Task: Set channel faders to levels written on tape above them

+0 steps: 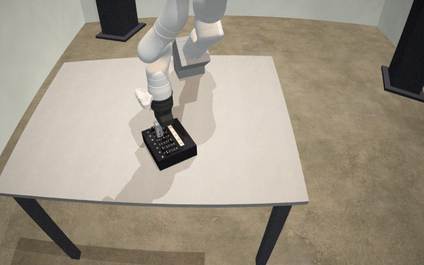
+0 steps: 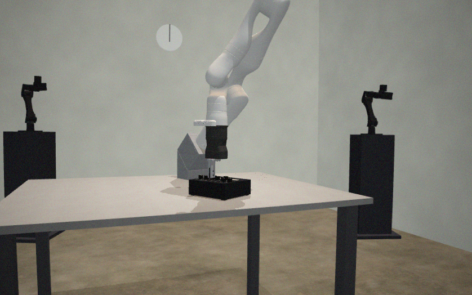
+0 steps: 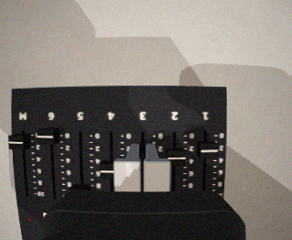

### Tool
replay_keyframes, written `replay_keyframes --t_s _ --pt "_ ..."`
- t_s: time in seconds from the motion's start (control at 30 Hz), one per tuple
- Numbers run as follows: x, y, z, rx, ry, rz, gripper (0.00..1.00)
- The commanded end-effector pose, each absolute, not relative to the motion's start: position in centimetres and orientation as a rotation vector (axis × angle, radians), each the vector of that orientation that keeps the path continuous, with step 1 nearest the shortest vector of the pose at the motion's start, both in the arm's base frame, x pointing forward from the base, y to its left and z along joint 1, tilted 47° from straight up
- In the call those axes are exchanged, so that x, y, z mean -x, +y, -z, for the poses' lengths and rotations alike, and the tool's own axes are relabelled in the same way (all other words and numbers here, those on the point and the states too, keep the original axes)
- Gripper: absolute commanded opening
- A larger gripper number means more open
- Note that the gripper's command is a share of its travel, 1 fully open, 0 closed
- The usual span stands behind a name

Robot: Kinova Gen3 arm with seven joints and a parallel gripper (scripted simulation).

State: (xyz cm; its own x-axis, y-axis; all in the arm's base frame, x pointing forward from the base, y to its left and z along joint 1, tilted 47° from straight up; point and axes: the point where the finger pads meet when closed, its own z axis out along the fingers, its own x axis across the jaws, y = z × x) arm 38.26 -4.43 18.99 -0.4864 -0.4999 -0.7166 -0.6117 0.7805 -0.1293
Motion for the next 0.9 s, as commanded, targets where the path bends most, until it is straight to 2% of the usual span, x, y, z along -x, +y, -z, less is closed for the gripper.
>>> replay_keyframes --t_s 0.0,0.87 --pt "-38.18 -4.32 -18.97 0.824 2.183 -0.184 0.0" --pt "-38.47 -4.69 -19.03 0.824 2.183 -0.184 0.0"
